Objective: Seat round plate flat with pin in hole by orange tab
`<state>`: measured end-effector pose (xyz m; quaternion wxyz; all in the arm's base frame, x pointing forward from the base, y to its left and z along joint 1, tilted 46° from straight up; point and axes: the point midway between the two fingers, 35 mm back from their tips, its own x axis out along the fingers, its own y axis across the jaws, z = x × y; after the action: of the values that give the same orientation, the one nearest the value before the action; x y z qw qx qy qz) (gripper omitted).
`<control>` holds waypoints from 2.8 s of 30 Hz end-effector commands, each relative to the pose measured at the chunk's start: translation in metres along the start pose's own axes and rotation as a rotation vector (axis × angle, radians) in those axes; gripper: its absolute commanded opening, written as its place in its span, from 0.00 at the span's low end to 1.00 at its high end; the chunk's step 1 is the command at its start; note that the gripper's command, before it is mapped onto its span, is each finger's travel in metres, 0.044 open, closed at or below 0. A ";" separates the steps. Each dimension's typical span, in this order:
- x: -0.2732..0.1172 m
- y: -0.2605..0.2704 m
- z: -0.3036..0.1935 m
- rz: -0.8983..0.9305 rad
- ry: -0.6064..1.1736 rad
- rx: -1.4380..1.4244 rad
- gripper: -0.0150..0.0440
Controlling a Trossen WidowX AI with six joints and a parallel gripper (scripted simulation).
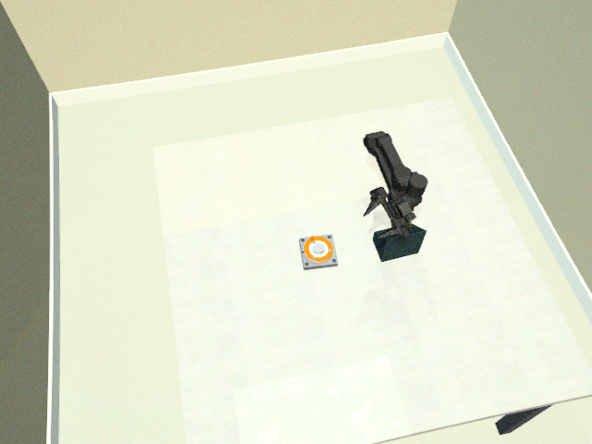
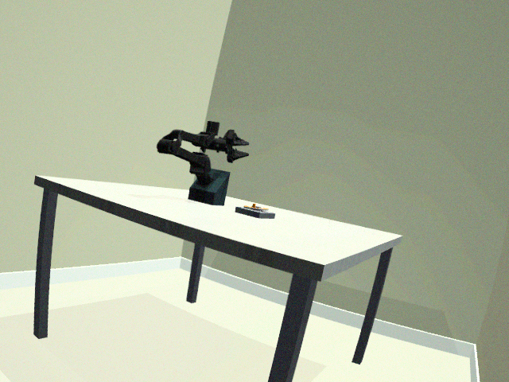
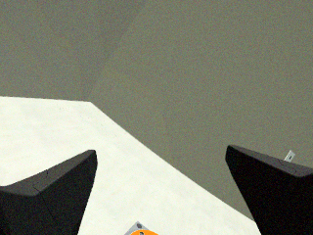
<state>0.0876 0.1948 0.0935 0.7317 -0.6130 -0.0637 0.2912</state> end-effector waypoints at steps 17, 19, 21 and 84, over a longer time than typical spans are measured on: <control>0.077 -0.040 -0.067 0.097 0.678 0.304 0.25; 0.083 -0.045 -0.078 0.101 0.758 0.339 0.25; 0.092 -0.052 -0.097 0.107 0.882 0.396 0.25; 0.128 -0.059 -0.274 0.077 1.634 0.783 0.25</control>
<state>0.3347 0.0173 0.0518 0.6965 -0.3383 0.5972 -0.2092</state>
